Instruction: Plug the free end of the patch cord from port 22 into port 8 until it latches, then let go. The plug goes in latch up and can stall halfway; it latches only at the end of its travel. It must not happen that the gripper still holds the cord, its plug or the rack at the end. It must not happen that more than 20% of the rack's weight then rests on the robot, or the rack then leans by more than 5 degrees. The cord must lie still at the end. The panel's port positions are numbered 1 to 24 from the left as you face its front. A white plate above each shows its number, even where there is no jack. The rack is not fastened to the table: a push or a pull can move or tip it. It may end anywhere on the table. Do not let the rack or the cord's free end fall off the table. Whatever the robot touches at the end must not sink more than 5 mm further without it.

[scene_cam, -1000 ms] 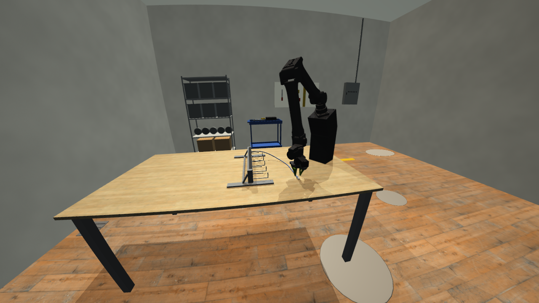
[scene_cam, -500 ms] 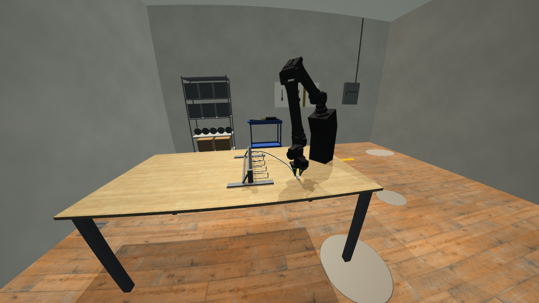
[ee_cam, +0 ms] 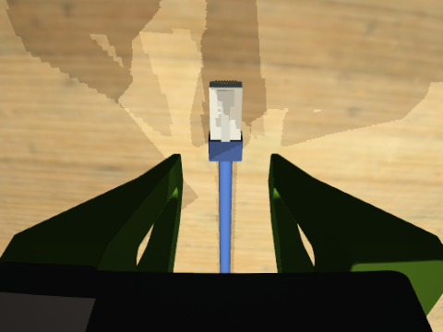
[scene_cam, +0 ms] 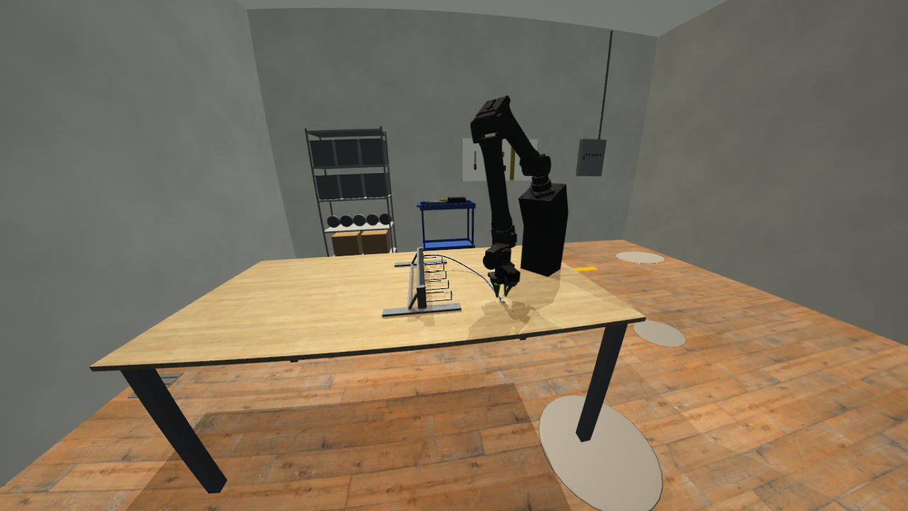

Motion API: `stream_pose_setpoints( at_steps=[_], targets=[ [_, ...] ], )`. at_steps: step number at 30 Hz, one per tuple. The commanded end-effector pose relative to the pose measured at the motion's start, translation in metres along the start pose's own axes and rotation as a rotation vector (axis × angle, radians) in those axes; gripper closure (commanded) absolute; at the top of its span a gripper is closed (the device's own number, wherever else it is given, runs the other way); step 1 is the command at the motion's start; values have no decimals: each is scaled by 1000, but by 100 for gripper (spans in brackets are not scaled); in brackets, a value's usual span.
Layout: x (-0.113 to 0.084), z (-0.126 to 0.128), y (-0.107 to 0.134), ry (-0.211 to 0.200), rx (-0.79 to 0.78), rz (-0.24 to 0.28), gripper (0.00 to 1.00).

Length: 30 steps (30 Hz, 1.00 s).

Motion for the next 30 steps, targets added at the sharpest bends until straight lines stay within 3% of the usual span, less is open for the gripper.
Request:
stream_pose_setpoints(
  at_steps=[1,30],
  targets=[
    [-4,-9,-4,8,5,-9,64],
    [-7,-5,-5,5,-5,-10,64]
  ],
)
Point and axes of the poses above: the point where the finger pads meet when closed, its own x axis out along the fingers, its own z axis across the jaws, y = z × x, the point moved 4 cm from there along -x, back along the fingers, and after that the axes turned 9 degrees about x, right-handed, at the moved point
